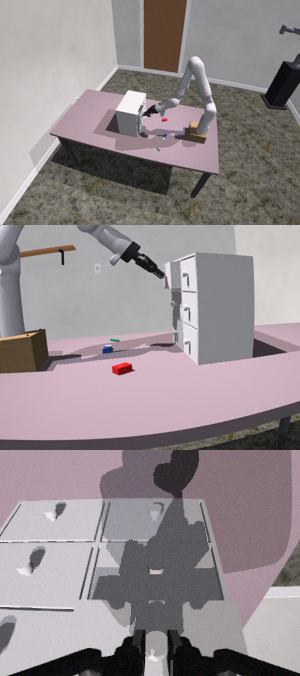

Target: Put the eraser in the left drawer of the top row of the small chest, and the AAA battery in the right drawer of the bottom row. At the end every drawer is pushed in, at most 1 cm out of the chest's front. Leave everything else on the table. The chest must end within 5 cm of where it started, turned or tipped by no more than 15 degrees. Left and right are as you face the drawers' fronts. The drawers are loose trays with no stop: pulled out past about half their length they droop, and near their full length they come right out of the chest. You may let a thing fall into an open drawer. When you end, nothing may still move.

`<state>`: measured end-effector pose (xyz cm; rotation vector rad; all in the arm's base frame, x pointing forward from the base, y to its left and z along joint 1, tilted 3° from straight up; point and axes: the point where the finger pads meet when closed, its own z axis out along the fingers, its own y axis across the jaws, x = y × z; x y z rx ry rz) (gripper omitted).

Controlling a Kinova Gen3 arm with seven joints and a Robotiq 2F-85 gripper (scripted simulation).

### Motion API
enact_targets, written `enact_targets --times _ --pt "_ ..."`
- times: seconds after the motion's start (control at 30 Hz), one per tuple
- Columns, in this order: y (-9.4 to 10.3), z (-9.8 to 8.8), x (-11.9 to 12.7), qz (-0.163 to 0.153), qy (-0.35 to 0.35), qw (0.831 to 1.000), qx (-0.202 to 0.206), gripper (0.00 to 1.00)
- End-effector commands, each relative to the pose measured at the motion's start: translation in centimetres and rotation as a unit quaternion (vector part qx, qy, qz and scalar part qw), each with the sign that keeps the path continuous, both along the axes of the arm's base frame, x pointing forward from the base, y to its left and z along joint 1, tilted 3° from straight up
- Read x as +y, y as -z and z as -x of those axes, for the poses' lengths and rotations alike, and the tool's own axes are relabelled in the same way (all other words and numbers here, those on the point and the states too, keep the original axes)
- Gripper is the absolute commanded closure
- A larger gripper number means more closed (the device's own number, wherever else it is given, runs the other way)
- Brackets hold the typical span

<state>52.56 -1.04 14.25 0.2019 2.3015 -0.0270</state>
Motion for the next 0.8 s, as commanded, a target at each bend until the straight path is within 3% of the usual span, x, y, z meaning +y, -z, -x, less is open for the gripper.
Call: enact_targets --times 0.0,0.77 --pt "-0.1 0.3 0.1 0.0 -0.001 1.0 0.0 0.87" --pt "-0.2 2.9 0.5 0.0 -0.001 1.0 0.0 0.87"
